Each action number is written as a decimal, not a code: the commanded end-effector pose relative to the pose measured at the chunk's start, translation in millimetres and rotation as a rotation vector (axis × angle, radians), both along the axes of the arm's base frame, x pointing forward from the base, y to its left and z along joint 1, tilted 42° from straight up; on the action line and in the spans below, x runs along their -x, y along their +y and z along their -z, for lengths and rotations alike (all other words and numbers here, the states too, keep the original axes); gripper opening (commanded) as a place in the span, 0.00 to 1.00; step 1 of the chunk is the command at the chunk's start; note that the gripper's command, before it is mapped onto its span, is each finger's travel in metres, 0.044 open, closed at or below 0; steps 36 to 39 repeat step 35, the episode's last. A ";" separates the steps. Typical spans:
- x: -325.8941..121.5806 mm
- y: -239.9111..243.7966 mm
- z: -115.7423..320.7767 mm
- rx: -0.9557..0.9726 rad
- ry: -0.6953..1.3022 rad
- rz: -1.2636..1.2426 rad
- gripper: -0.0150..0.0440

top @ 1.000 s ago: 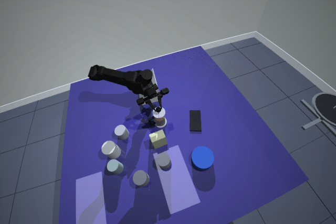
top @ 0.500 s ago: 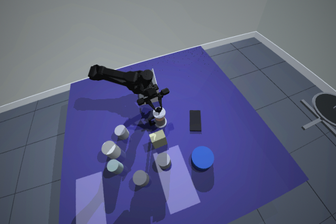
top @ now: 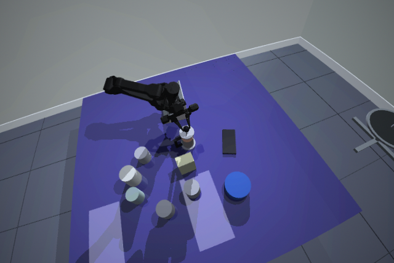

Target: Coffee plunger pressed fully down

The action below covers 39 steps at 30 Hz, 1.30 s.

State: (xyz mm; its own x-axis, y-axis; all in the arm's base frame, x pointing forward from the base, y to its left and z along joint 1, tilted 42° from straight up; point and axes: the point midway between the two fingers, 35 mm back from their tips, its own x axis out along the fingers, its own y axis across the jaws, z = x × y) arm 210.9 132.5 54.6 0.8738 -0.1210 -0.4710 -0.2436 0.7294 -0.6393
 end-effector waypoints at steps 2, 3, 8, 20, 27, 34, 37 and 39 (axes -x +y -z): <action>0.1 -0.3 0.2 0.001 0.001 0.000 0.60; 0.1 -0.3 0.2 0.001 0.001 0.000 0.64; 0.1 -0.3 0.2 0.001 0.001 0.000 0.87; 6.1 20.9 -21.2 0.005 0.016 0.001 1.00; 21.9 44.6 -63.2 0.018 0.017 -0.003 1.00; 21.9 44.4 -62.9 0.018 0.017 -0.003 1.00; 21.9 44.4 -62.9 0.018 0.017 -0.003 1.00; 21.9 44.4 -62.9 0.018 0.017 -0.003 1.00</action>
